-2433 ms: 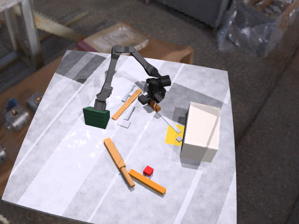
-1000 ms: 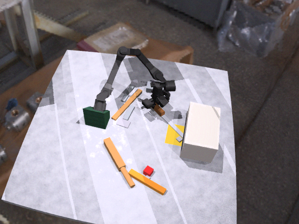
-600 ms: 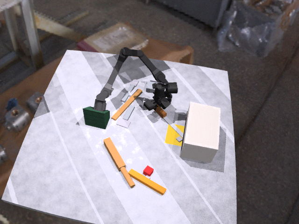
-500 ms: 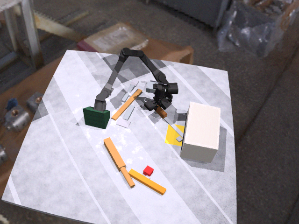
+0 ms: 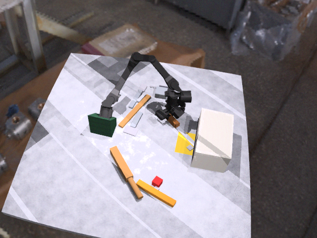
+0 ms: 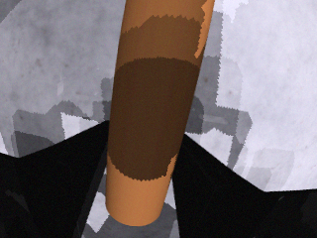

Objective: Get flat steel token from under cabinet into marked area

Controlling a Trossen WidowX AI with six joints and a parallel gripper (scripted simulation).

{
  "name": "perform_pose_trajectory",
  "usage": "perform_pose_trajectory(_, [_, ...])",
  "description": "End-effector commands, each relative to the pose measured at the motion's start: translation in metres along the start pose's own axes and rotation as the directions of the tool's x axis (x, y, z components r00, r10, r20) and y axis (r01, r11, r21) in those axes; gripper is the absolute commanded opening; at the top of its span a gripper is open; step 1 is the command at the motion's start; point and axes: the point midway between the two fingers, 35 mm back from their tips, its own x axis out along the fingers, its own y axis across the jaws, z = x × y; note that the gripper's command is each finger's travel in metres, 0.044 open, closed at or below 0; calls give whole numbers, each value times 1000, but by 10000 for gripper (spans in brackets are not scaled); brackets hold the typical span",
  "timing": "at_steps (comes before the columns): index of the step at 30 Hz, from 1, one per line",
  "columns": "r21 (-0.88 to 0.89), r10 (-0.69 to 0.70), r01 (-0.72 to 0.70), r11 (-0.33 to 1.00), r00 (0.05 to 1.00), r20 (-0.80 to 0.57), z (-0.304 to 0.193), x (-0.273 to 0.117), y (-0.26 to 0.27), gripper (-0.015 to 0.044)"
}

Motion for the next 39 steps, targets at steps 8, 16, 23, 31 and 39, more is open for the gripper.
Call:
perform_pose_trajectory(8, [-3, 2, -2, 1000, 1000, -1, 17, 0, 1, 0])
perform_pose_trajectory(16, [-3, 2, -2, 1000, 1000, -1, 18, 1, -3, 0])
perform_pose_trajectory(23, [-2, 1, -1, 1000, 1000, -1, 18, 1, -12, 0])
perform_pose_trajectory(31, [-2, 1, -1, 1000, 1000, -1, 18, 1, -18, 0])
perform_pose_trajectory(39, [-2, 1, -1, 1000, 1000, -1, 18, 2, -25, 0])
